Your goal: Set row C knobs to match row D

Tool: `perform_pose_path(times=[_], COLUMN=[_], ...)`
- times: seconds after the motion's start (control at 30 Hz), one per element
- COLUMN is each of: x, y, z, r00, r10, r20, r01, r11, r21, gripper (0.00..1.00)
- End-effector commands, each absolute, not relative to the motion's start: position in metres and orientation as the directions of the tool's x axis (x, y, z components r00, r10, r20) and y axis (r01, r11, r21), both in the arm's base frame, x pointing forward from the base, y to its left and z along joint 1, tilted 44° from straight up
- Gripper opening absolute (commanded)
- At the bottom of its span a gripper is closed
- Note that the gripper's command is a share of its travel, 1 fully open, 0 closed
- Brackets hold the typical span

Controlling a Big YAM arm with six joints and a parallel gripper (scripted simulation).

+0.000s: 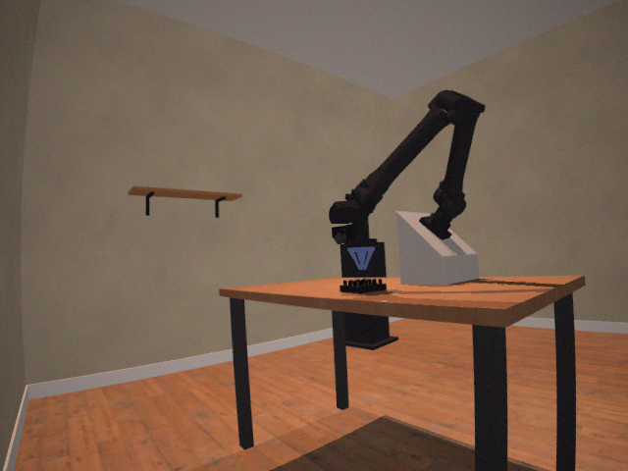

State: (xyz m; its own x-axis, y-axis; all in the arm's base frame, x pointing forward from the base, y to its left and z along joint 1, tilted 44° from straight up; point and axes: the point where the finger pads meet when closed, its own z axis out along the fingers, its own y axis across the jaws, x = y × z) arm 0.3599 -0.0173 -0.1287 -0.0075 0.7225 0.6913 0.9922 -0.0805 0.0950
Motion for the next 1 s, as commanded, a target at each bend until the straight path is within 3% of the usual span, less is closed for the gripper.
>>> perform_pose_path(times=[0.0, 0.97], x=[0.360, 0.361], y=[-0.011, 0.001], z=[-0.136, -0.151], r00=[0.010, 0.018], r10=[0.719, 0.718], r20=[0.695, 0.695], r01=[0.993, 0.992], r11=[-0.090, -0.098], r21=[0.079, 0.075], gripper=[0.20, 0.20])
